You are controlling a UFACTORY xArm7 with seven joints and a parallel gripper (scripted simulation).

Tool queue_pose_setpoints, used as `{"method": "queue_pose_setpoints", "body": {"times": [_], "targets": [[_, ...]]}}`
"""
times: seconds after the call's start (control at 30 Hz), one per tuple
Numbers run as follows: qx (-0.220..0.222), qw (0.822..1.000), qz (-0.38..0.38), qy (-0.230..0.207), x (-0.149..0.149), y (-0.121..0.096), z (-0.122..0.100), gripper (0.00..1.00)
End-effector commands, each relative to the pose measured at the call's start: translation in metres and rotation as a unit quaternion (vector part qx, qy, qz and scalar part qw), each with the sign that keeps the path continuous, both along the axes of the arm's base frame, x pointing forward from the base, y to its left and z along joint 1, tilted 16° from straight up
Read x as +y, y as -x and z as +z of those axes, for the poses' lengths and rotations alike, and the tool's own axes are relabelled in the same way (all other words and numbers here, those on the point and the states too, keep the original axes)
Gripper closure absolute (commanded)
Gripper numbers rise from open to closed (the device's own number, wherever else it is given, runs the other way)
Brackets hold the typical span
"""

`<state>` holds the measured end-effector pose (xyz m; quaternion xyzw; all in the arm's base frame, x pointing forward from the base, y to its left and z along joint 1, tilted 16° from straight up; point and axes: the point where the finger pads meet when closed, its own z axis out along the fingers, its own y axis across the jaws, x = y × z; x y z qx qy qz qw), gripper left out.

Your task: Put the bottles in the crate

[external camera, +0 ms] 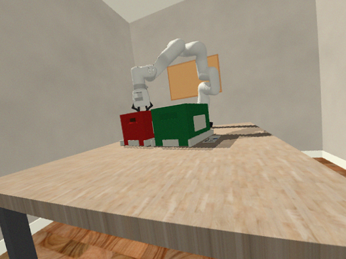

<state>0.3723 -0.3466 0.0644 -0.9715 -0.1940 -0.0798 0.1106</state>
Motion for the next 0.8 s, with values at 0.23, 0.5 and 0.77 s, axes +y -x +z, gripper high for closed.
{"method": "queue_pose_setpoints", "body": {"times": [0.23,0.5,0.77], "targets": [[-0.002,1.000,-0.001,0.003,-0.007,0.001,0.021,1.00],[-0.002,1.000,-0.001,0.003,-0.009,0.003,0.030,1.00],[-0.002,1.000,-0.001,0.003,-0.013,0.004,0.043,1.00]]}}
